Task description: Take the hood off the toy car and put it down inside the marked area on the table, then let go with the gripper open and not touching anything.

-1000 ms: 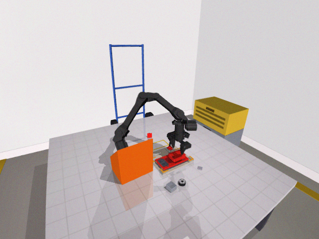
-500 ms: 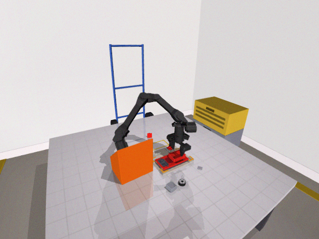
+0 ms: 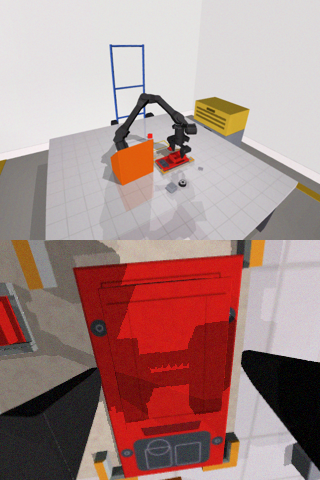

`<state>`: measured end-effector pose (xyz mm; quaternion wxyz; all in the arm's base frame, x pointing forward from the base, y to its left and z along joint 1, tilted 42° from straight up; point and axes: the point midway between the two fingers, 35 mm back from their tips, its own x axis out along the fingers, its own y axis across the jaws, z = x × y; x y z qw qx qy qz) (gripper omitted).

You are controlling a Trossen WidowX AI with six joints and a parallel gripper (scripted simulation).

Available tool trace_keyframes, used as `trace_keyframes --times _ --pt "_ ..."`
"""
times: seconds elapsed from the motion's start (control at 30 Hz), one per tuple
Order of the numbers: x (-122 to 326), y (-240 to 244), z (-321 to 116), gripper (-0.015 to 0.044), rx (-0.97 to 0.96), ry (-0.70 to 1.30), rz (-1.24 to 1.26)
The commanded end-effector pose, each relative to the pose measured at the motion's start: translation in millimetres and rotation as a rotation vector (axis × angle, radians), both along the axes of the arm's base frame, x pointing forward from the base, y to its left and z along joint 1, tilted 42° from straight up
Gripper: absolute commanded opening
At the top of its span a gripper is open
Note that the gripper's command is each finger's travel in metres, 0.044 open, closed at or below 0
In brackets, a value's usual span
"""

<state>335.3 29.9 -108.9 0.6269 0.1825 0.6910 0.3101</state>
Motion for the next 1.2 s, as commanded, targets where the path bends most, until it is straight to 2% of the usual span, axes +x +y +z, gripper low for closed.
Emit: trace_keyframes --times 0.0,1.0,1.13,1.17 --pt "-0.6 1.6 -1.5 0.0440 0.003 0.002 -0.005" --pt "-2.9 11.3 -12.6 0.0440 0.004 0.002 -0.005" --pt "-2.6 9.9 -11.5 0.0335 0.001 0.001 0.000" --pt "-2.6 9.9 -11.5 0.0328 0.001 0.001 0.000"
